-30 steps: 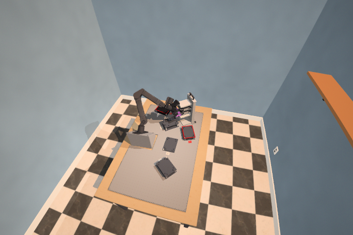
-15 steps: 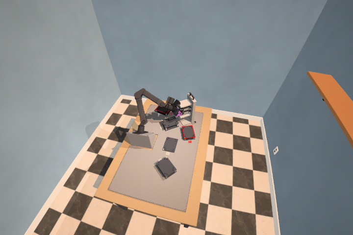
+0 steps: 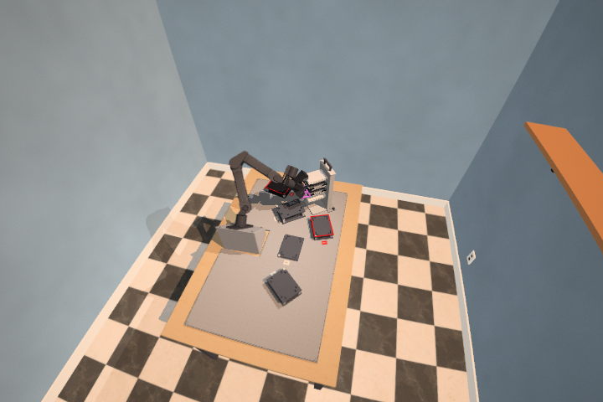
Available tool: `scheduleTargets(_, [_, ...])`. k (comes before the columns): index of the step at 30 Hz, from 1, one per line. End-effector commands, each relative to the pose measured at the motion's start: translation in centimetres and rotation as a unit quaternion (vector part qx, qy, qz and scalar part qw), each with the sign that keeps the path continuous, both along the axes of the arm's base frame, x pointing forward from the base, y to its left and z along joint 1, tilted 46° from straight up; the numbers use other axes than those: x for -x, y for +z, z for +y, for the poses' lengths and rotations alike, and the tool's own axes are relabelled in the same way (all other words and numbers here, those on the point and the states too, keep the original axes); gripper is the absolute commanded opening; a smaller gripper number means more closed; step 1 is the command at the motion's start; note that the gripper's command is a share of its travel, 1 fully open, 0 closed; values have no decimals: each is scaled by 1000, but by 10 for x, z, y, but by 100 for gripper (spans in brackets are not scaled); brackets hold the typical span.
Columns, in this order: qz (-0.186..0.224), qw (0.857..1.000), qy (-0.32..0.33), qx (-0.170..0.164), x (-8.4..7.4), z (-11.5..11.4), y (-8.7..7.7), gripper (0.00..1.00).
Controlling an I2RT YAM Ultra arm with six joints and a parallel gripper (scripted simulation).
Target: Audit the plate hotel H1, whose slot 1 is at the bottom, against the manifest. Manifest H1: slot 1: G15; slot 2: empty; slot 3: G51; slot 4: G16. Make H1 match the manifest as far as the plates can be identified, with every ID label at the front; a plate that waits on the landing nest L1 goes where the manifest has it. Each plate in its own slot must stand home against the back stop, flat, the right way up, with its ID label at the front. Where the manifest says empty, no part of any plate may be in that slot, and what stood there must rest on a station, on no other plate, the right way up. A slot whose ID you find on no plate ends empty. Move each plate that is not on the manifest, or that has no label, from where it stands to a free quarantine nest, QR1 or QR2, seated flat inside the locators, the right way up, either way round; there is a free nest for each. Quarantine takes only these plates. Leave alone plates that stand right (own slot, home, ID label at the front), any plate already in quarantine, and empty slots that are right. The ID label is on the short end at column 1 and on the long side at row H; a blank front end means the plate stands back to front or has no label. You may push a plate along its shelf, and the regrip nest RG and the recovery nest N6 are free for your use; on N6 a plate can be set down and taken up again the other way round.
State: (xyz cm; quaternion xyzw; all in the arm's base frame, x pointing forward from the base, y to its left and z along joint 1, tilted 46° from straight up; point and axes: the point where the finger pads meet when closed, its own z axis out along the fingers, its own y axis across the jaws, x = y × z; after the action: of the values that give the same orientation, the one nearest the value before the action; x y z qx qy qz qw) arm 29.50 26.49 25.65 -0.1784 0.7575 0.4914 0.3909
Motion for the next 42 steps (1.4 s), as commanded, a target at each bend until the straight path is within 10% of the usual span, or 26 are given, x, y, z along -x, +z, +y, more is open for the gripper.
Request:
scheduleTargets(1, [-5,1000,-6,-3,-4,0,6,86])
scheduleTargets(42, [0,1000,-7,1,29,-26,-16,86])
